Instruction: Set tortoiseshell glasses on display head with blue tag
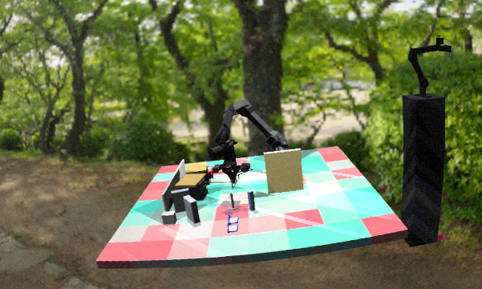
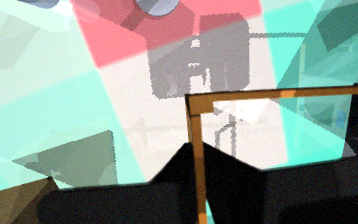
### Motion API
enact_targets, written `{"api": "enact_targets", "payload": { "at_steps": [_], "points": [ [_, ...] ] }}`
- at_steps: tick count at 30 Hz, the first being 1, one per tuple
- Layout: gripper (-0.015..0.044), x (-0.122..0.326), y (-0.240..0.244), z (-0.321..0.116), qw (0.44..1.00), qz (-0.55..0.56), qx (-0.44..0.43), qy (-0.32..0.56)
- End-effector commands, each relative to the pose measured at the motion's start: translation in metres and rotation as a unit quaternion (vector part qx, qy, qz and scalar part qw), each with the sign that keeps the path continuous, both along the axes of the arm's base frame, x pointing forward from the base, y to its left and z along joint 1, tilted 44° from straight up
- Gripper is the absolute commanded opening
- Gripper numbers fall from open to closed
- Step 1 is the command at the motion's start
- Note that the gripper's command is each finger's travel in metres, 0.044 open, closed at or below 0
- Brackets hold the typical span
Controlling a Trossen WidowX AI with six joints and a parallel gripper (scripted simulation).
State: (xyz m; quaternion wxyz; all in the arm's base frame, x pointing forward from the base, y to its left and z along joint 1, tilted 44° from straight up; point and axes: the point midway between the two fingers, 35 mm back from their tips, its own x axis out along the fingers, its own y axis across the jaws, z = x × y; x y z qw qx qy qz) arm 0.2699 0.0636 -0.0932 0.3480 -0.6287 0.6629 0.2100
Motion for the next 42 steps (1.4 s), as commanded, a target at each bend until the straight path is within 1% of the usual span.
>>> {"api": "enact_targets", "payload": {
  "at_steps": [1, 19, 42],
  "points": [
    [0.0000, -0.001, -0.004, -0.004, 1.000, 0.004, -0.003, 0.002],
    [0.0000, 0.000, -0.018, -0.019, 1.000, 0.004, -0.003, 0.002],
    [0.0000, 0.019, -0.022, -0.017, 1.000, 0.009, 0.004, -0.004]
  ]
}}
